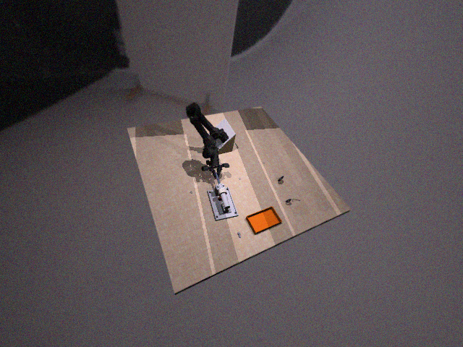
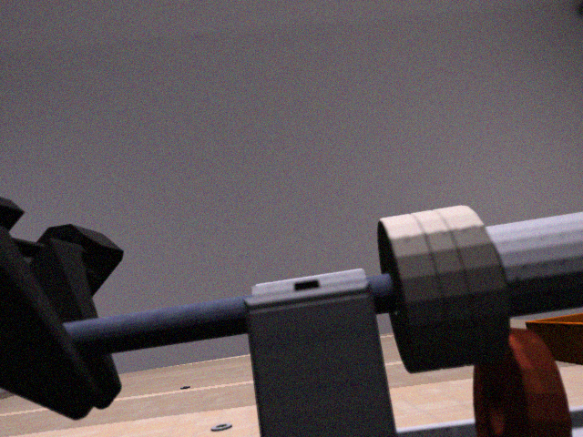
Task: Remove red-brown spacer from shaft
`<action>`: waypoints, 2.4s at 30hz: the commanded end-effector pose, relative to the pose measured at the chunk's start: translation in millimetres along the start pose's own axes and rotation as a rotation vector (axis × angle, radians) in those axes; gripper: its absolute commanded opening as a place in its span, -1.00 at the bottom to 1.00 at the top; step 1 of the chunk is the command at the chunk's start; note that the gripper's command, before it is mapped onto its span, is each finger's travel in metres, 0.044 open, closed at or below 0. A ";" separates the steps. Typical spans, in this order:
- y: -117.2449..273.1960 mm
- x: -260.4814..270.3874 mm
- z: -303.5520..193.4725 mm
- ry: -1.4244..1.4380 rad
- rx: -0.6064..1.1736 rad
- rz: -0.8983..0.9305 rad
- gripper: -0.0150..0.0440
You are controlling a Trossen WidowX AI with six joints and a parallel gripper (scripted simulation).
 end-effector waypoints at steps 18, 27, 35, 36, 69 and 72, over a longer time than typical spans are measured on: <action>-5.9 2.3 -7.0 -0.003 0.007 0.000 -0.49; -8.0 2.8 -9.2 -0.003 0.007 0.000 -0.49; -9.9 3.2 -11.0 -0.003 0.007 0.000 -0.49; -10.1 3.2 -11.3 -0.003 0.007 0.000 -0.49; -17.9 5.1 -19.0 -0.004 0.007 0.001 -0.49; -18.6 5.2 -19.8 -0.004 0.007 0.001 -0.49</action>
Point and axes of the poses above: the point midway between the two fingers, 35 mm back from their tips, its own y axis back along the fingers, its own x axis across the jaws, z = x × y, the point moved 6 cm from there along y, back along the fingers, and after that the axes turned 13 degrees about y, right-handed, at the moved point
